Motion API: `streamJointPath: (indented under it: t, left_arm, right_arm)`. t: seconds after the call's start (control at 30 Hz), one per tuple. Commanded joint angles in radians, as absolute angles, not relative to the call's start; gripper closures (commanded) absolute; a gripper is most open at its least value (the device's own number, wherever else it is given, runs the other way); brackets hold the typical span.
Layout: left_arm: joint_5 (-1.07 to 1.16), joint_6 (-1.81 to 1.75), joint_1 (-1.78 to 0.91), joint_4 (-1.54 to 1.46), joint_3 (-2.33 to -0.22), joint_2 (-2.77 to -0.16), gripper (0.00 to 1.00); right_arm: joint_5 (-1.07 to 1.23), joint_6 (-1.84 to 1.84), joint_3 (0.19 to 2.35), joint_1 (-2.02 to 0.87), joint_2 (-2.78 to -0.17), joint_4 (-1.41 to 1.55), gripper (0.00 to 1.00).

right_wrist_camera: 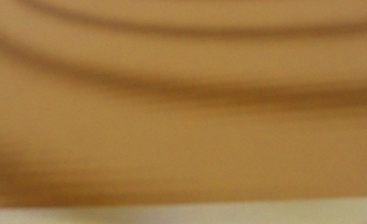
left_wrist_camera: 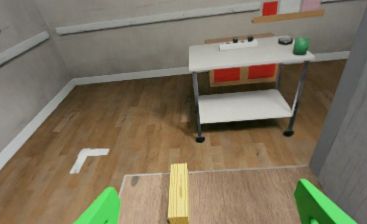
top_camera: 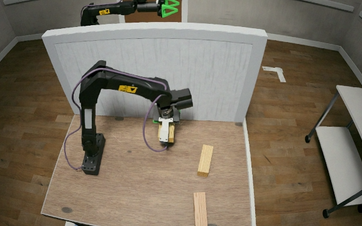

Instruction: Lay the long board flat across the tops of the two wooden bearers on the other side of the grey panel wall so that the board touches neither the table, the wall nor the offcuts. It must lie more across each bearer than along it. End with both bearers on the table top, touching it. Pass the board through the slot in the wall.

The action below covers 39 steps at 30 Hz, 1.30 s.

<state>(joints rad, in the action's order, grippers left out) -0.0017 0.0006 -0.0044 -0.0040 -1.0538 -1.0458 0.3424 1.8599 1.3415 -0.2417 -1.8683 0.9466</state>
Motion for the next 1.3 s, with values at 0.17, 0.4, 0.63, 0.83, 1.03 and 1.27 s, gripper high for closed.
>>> streamJointPath:
  t: [0.17, 0.4, 0.63, 0.83, 1.03, 1.27]
  left_arm:
    - [-0.005, -0.007, 0.000, 0.015, -1.098, -1.035, 0.00]
    - [-0.005, -0.007, 0.000, 0.015, -1.098, -1.035, 0.00]
    - [-0.005, -0.007, 0.000, 0.015, -1.098, -1.035, 0.00]
    - [-0.005, -0.007, 0.000, 0.015, -1.098, -1.035, 0.00]
    - [-0.005, -0.007, 0.000, 0.015, -1.098, -1.035, 0.00]
    - [-0.005, -0.007, 0.000, 0.015, -1.098, -1.035, 0.00]
  right_arm:
    - [0.363, 1.918, 1.414, -0.284, -1.854, 0.897, 1.00]
    - [0.358, 1.937, 1.428, -0.306, -1.857, 0.893, 1.00]
    - [0.354, 1.973, 1.448, -0.334, -1.861, 0.888, 1.00]
    - [0.345, 2.001, 1.457, -0.364, -1.885, 0.882, 1.00]
    - [0.347, 1.992, 1.462, -0.350, -1.886, 0.883, 1.00]
    - [0.348, 1.989, 1.465, -0.359, -1.868, 0.877, 1.00]
